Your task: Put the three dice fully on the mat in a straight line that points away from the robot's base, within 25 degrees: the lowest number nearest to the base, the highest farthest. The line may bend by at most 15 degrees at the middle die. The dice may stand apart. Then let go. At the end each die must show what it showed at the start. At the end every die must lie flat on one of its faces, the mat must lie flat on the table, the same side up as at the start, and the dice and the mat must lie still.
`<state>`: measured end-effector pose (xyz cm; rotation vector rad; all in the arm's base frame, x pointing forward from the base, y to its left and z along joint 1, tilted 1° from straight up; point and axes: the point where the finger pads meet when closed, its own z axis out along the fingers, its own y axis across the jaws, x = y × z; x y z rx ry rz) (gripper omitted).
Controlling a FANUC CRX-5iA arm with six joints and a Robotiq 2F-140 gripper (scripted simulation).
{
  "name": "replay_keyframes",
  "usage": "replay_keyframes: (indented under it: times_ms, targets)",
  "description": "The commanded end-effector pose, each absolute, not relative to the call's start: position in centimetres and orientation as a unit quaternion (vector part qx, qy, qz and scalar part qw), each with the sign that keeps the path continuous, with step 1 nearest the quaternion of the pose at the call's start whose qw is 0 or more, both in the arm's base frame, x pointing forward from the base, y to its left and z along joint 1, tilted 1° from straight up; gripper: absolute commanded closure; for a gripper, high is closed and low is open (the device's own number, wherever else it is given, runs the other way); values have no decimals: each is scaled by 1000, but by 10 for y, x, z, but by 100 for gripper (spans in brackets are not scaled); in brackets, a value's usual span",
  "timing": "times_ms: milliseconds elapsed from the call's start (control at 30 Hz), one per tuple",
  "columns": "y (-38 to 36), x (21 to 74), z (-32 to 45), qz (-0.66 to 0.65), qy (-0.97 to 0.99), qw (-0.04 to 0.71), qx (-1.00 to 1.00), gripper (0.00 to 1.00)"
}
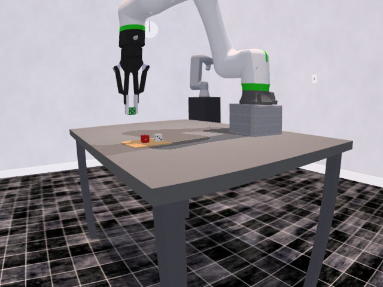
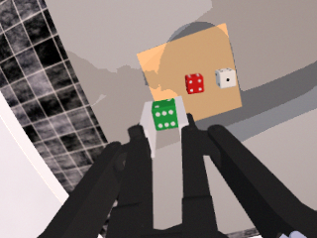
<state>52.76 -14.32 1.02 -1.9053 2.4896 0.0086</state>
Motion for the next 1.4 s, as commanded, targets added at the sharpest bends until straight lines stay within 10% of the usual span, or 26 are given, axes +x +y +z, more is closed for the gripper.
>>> replay_keyframes:
  times_ms: [0, 1367]
  targets:
    - [-143, 528, 9, 3, 794, 3, -608, 87]
    - [-142, 530, -85, 3, 794, 3, -608, 87]
